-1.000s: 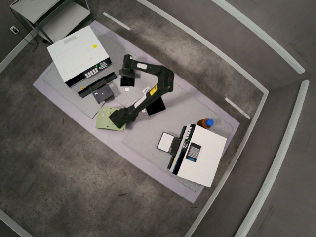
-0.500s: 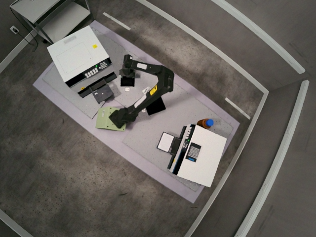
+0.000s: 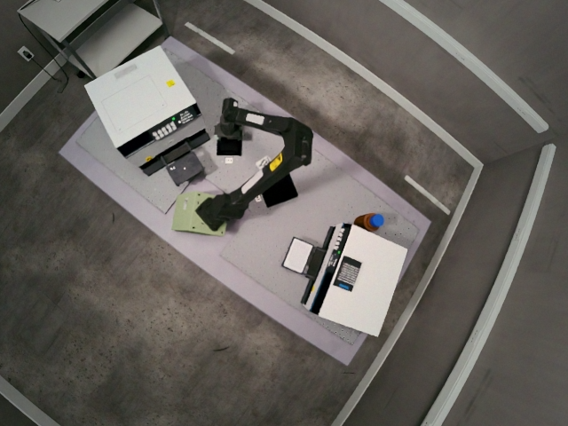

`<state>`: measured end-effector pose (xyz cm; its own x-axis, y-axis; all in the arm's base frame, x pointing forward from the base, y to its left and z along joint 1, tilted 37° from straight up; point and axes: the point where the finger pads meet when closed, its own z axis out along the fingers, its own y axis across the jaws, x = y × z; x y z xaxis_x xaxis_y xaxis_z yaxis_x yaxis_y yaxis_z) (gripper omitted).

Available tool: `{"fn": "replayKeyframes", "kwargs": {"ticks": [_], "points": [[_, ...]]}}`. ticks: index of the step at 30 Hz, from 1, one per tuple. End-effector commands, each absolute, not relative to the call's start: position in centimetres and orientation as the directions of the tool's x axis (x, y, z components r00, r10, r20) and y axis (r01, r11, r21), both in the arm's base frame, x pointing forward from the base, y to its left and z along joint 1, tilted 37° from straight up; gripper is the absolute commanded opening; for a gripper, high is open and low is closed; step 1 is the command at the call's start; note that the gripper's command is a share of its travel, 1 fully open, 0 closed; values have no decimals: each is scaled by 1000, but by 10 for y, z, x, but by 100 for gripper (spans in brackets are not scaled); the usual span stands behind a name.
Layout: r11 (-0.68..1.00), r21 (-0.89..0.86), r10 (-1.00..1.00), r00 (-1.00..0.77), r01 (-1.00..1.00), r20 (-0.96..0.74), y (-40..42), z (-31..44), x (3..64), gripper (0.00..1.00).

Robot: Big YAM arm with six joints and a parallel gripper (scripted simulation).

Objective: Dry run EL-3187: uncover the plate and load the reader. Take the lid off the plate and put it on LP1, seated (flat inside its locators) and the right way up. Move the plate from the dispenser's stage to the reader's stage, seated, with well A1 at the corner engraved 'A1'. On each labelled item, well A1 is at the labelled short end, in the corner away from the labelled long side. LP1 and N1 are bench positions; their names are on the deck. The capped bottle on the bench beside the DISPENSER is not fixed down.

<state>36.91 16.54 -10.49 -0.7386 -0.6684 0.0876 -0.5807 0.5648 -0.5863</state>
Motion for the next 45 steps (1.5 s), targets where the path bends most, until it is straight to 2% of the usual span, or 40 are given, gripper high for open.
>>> {"fn": "replayKeyframes", "kwargs": {"ticks": [1,45], "points": [[562,-583,-662,-741,-587,109,155,-115,370,85],[572,-579,-642,-756,-581,125,144,-123,367,85]]}}
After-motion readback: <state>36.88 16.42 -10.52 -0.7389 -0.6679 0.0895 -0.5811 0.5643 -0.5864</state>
